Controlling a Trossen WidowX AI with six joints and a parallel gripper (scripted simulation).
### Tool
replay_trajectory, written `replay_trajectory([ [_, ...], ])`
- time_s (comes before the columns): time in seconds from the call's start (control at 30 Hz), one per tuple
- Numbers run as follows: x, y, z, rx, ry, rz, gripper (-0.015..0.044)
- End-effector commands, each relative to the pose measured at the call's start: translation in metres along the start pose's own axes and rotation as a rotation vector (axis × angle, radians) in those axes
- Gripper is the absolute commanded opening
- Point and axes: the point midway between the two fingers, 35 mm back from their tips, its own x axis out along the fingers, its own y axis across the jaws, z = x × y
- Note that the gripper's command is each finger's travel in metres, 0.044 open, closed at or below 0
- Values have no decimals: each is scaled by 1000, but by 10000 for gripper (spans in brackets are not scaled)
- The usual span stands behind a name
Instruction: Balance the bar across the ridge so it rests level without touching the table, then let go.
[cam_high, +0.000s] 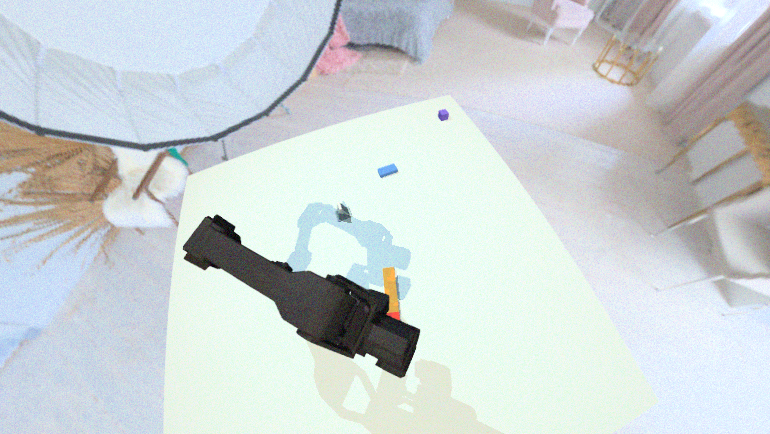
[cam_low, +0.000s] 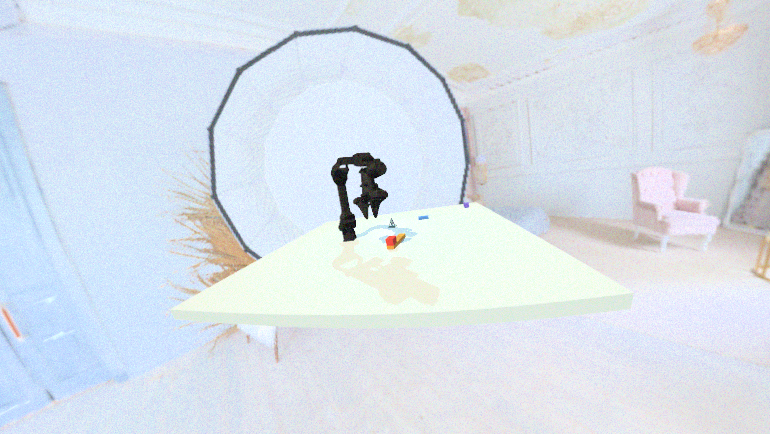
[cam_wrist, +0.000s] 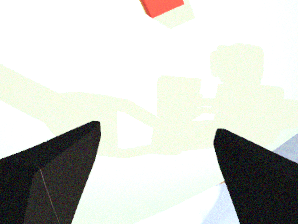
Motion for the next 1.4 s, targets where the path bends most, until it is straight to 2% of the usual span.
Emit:
replay_trajectory([
  [0.0,4,0,28,-104,-55,21,315],
  [0.57,10,22,133,-499,-246,97,315],
  [0.8,13,23,138,-515,-253,101,315],
  [1.17,78,34,152,-515,-253,101,315],
  [1.37,83,35,153,-515,-253,101,315],
])
